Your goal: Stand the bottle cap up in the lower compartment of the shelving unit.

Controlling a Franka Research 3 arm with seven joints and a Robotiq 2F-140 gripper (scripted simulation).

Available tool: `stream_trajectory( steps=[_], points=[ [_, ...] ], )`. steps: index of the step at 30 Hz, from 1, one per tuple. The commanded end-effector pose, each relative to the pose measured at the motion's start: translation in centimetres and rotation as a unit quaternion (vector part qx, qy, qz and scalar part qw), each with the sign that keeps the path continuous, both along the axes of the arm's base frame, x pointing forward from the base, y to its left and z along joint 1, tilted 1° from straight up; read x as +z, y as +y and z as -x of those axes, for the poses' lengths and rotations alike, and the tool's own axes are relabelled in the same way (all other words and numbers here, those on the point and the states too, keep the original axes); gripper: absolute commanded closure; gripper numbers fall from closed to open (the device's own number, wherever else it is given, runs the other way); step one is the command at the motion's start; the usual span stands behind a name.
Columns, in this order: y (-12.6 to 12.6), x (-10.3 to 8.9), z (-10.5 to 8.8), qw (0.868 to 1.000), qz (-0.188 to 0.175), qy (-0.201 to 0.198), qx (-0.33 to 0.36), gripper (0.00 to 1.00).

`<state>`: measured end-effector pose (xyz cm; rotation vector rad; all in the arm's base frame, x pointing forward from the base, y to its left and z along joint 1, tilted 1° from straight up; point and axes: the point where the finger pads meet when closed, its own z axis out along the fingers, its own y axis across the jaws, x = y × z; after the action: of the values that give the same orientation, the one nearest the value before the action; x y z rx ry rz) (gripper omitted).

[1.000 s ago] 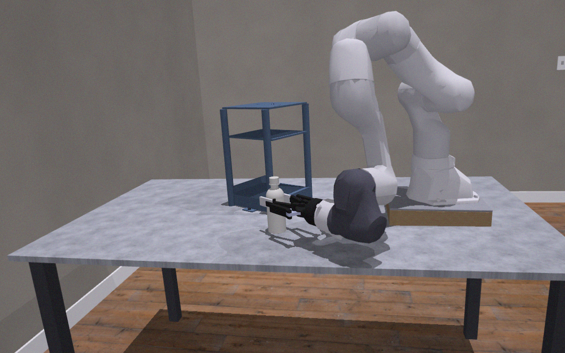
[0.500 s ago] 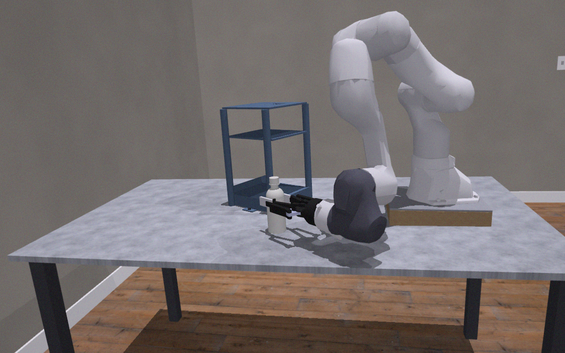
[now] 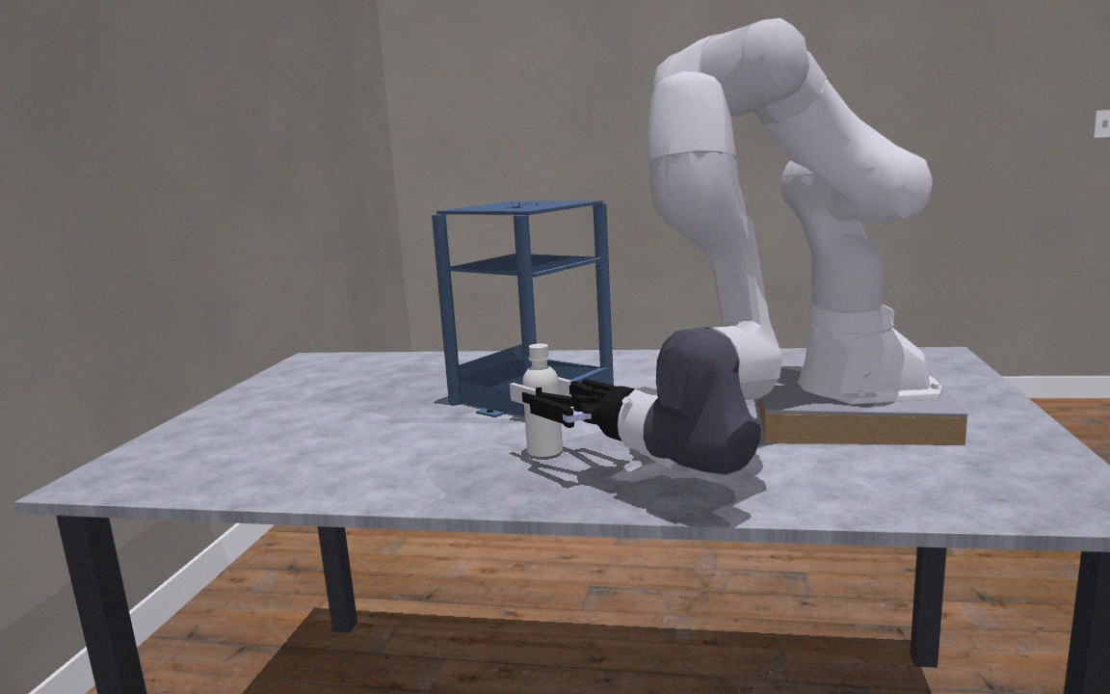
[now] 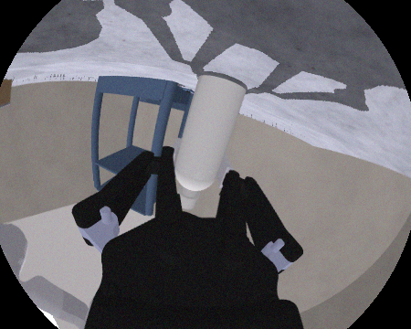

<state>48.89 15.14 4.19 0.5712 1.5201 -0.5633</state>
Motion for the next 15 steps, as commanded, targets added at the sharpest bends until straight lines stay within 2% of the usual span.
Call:
stream_trajectory(
  steps=[1, 15],
  points=[
    [0.0, 1.0, -0.1, 1.000, 0.000, -0.002, -0.001, 1.00],
    [0.0, 4.5, -0.2, 1.000, 0.000, -0.002, -0.001, 1.00]
  ],
)
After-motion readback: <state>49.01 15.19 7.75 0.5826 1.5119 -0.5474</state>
